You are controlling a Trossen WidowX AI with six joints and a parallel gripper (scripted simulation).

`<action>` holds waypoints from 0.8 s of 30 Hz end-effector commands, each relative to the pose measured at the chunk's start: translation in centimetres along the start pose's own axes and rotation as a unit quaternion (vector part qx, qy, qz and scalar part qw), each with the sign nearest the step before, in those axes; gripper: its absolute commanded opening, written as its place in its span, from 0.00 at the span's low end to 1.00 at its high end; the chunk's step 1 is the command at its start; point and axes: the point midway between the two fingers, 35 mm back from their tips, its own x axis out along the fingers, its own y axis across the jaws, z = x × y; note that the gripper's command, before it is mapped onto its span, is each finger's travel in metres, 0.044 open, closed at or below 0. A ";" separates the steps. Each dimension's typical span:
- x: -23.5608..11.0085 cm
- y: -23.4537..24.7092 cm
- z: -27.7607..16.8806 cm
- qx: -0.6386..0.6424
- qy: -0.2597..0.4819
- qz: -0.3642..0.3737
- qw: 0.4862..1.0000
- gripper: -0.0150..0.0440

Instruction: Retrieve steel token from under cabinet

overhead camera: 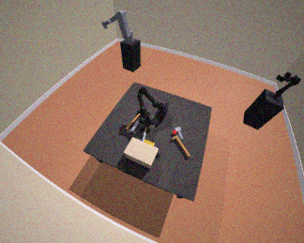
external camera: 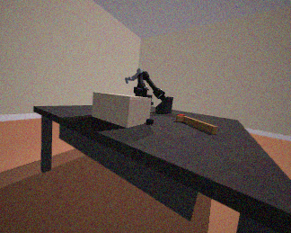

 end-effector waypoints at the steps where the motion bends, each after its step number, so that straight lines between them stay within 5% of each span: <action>1: 0.0 0.0 0.0 0.000 0.000 0.000 1.000 0.67; 5: 0.0 0.0 0.0 0.000 0.000 0.000 1.000 0.49; 13: 0.0 0.0 0.0 0.000 0.000 0.000 1.000 0.40; 16: 0.0 0.0 0.0 0.000 0.000 0.000 1.000 0.26; 24: 0.0 0.0 0.4 0.000 0.000 0.000 1.000 0.25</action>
